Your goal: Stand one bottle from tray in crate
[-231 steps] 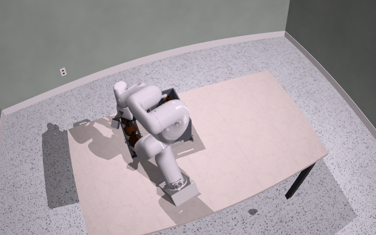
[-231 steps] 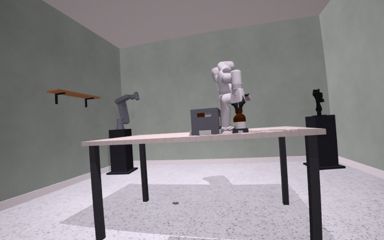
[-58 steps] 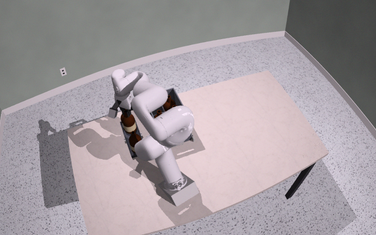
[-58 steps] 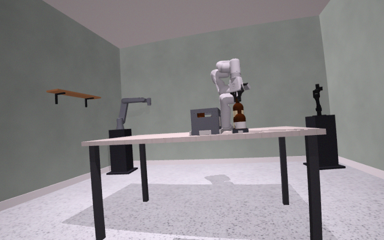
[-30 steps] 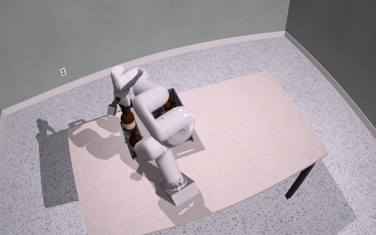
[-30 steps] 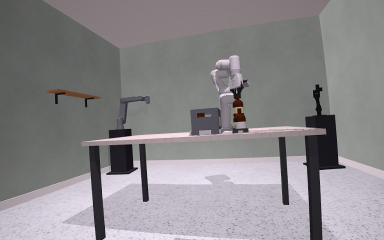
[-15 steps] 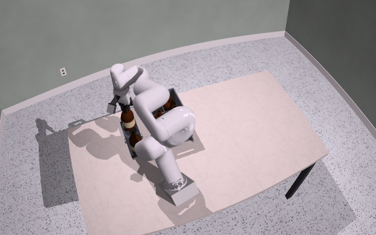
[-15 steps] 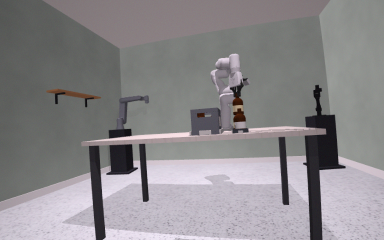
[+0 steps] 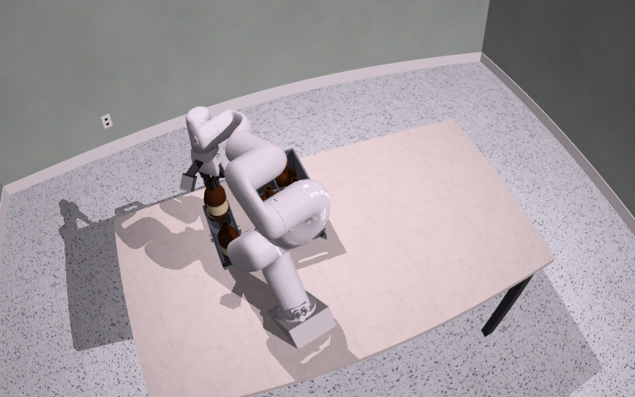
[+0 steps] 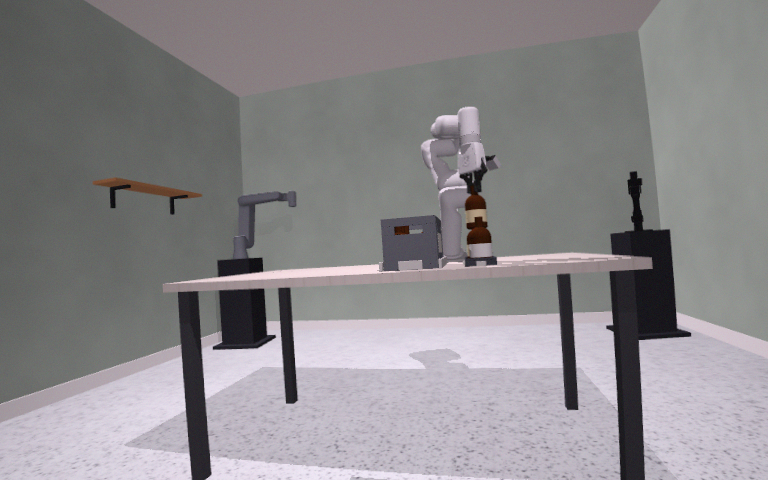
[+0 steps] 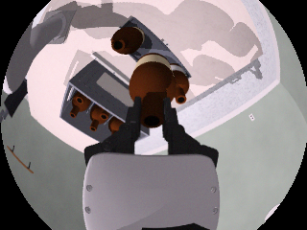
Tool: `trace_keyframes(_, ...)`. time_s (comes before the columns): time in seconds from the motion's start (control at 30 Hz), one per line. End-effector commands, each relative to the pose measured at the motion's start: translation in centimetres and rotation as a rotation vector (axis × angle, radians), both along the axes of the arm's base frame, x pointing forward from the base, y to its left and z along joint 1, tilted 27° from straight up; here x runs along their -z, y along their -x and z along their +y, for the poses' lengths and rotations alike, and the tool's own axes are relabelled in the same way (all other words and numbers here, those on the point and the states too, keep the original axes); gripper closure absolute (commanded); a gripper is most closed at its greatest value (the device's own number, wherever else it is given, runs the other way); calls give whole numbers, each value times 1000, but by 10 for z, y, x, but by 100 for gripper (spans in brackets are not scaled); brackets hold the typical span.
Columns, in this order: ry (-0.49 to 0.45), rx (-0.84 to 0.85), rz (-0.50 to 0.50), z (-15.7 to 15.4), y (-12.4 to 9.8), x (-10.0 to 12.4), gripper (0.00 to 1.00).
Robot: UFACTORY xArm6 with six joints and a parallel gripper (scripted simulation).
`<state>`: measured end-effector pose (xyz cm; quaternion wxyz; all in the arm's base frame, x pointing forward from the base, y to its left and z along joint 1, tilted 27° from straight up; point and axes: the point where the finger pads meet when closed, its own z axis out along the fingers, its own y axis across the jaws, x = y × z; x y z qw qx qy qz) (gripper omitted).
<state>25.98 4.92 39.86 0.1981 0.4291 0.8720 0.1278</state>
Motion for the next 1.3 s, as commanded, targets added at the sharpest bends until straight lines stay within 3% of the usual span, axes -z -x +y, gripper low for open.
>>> trace_keyframes(0.0, -1, 0, -4, 0, 0, -2, 100)
trace_keyframes(1.27, -1, 0, -4, -1, 7, -16, 100)
